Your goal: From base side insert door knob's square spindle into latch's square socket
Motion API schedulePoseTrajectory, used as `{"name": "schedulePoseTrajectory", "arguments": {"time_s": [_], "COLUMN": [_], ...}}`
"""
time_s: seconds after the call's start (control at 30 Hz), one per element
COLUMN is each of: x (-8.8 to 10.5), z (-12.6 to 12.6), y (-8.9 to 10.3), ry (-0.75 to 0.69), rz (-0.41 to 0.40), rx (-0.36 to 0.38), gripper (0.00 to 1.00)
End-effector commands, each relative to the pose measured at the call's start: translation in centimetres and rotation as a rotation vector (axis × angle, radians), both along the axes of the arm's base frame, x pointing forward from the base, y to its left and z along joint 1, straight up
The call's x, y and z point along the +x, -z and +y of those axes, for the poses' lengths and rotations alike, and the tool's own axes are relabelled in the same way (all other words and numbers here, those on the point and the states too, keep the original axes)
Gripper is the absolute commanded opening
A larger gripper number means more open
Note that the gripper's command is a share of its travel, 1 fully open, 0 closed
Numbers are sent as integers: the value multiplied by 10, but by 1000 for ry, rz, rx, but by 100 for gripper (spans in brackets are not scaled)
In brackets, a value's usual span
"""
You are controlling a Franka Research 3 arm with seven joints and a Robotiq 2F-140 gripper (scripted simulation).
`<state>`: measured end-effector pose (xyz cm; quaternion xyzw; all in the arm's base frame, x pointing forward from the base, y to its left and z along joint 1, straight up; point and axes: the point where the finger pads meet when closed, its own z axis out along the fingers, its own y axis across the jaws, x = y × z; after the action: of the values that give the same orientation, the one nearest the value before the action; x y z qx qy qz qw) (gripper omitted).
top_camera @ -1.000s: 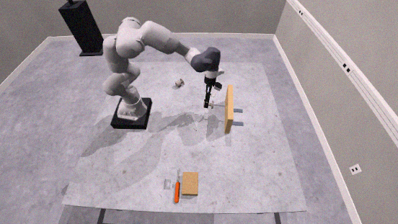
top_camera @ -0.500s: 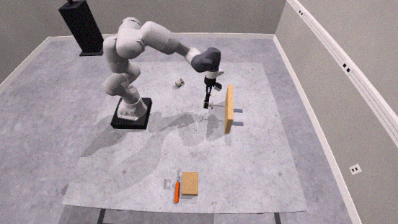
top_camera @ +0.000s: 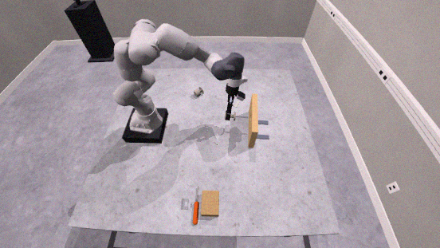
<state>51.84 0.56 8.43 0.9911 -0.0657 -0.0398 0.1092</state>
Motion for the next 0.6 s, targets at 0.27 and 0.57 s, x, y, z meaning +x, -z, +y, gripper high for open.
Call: {"name": "schedulePoseTrajectory", "arguments": {"time_s": [0.27, 0.57], "x": [3, 3], "z": [-2, -2], "y": [-2, -3], "ry": [-13, -14], "rz": [-2, -2], "rx": [-3, -4], "gripper": [42, 42]}}
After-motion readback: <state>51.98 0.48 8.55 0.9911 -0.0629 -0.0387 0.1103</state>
